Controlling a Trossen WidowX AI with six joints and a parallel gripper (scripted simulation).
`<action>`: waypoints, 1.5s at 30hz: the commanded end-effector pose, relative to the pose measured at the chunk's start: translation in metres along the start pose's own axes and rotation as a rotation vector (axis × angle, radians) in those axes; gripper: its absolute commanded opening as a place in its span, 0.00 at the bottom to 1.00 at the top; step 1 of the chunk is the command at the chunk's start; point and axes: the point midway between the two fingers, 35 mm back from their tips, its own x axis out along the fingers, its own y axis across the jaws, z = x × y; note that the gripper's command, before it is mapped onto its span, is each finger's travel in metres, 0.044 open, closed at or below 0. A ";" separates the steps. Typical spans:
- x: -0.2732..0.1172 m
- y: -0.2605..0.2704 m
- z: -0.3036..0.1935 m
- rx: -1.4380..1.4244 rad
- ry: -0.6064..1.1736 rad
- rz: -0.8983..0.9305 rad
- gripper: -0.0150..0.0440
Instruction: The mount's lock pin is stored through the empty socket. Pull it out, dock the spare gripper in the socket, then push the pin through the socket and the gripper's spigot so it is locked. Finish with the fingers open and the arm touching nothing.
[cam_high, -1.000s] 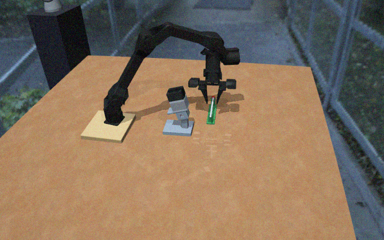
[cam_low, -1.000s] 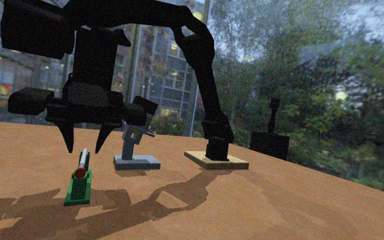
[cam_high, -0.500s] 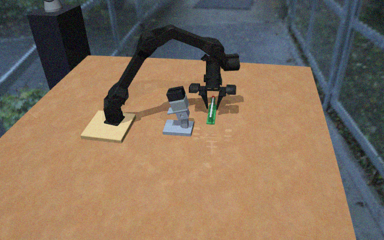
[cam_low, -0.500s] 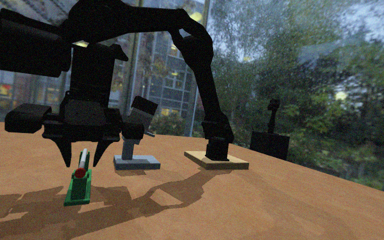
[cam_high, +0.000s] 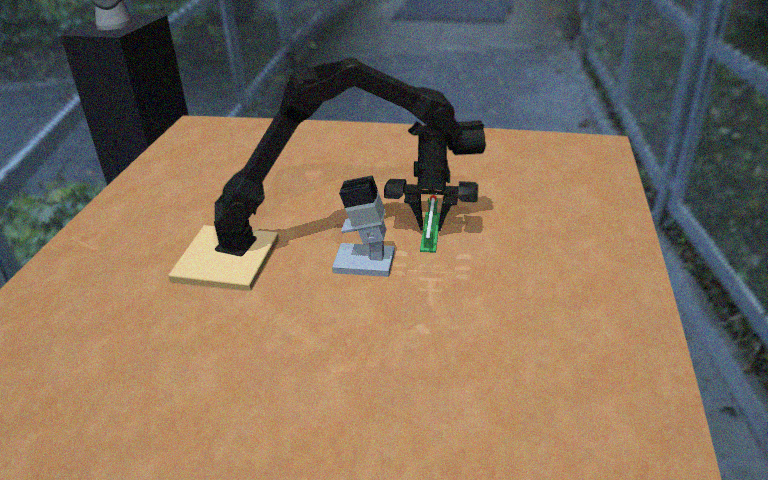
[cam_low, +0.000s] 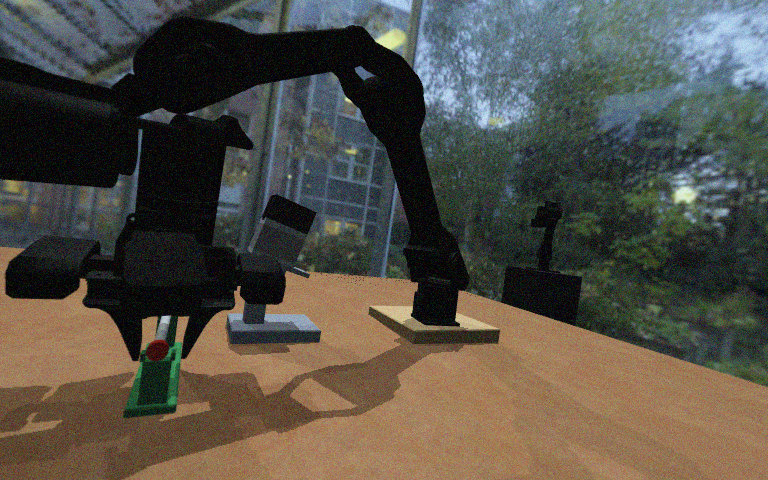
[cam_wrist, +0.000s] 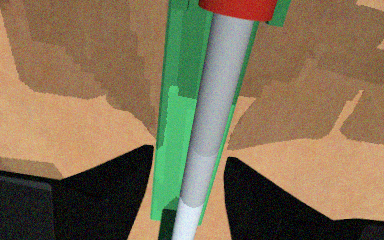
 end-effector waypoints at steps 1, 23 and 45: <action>0.001 0.000 0.000 -0.004 0.003 -0.001 0.43; -0.018 -0.001 -0.005 -0.004 0.003 -0.002 0.25; -0.060 0.001 -0.017 -0.009 0.003 0.007 0.26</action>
